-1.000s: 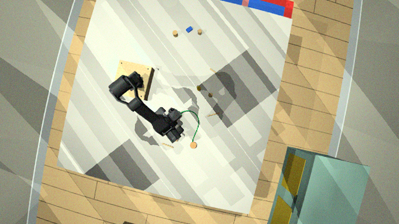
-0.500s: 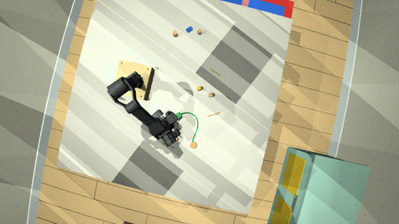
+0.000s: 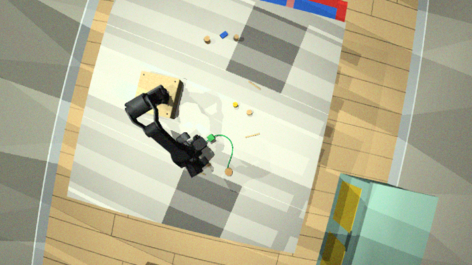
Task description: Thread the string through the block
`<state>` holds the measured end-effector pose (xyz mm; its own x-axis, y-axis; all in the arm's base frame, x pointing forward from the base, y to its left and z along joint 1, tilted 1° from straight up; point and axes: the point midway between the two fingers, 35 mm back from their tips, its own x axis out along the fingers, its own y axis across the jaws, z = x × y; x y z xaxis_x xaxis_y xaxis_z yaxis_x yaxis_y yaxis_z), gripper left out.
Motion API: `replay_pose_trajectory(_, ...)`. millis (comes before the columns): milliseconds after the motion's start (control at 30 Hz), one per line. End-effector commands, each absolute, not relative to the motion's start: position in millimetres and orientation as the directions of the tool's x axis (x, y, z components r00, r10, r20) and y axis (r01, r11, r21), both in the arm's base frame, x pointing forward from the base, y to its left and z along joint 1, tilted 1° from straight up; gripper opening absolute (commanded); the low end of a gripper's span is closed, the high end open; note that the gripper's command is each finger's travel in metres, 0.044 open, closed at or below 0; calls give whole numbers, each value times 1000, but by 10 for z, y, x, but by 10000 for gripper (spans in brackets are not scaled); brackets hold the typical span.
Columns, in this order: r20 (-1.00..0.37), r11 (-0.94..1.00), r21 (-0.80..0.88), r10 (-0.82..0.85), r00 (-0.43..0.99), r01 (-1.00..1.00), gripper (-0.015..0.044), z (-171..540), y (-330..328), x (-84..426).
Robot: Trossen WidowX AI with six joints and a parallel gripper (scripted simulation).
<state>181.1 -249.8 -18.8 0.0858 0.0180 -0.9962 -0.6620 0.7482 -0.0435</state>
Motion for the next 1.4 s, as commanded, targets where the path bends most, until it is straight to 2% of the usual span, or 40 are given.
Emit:
replay_pose_trajectory(0,-996,752,-42,21,88,-657,0,-192,-2529,1765)
replay_pose_trajectory(800,-996,772,-29,29,81,-634,0,-302,-2733,1539)
replay_pose_trajectory(1067,-996,777,-32,25,81,-629,210,-178,-2737,1544)
replay_pose_trajectory(1233,-996,776,-32,25,81,-630,210,497,-2721,1526)
replay_pose_trajectory(1367,-996,776,-32,25,81,-630,210,523,-2717,1524)
